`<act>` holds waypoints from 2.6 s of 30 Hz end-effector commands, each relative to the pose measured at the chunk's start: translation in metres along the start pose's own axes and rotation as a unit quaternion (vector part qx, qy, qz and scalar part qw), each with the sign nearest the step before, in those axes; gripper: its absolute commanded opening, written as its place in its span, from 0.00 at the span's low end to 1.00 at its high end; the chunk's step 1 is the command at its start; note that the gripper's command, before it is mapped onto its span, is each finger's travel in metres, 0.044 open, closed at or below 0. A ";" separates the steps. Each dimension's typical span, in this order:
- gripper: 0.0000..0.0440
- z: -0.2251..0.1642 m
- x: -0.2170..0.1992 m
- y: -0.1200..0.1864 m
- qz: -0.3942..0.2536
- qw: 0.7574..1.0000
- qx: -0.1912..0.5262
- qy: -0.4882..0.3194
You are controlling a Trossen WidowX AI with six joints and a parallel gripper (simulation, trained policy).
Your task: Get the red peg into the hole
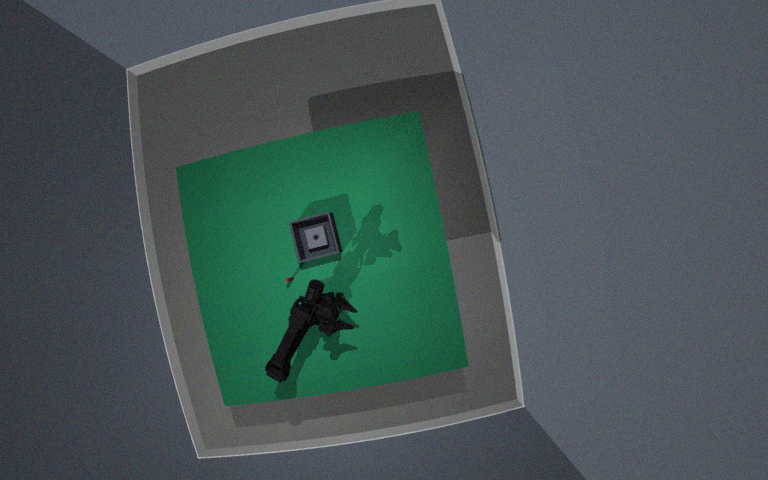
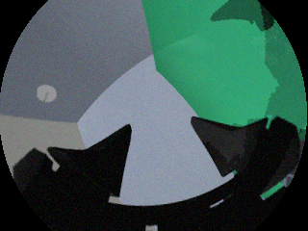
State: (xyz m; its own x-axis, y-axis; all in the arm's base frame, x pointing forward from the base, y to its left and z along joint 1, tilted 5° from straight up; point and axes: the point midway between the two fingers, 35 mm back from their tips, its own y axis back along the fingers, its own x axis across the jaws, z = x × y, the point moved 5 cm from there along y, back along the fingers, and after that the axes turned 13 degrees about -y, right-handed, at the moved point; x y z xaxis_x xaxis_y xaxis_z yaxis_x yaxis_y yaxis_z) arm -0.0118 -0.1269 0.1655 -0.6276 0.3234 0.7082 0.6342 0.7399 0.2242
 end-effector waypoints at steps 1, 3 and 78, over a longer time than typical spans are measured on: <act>0.95 -0.002 0.000 0.001 -0.004 1.000 0.003 -0.017; 0.99 -0.007 0.000 0.003 -0.015 0.999 0.009 -0.049; 1.00 -0.026 -0.068 0.209 -0.102 0.375 -0.465 -0.796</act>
State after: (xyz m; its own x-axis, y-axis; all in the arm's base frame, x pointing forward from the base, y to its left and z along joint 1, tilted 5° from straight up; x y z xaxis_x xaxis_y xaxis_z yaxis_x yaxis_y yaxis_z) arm 0.1729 -0.0171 0.1830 0.2454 0.8013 -0.5456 -0.0871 0.5788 0.8108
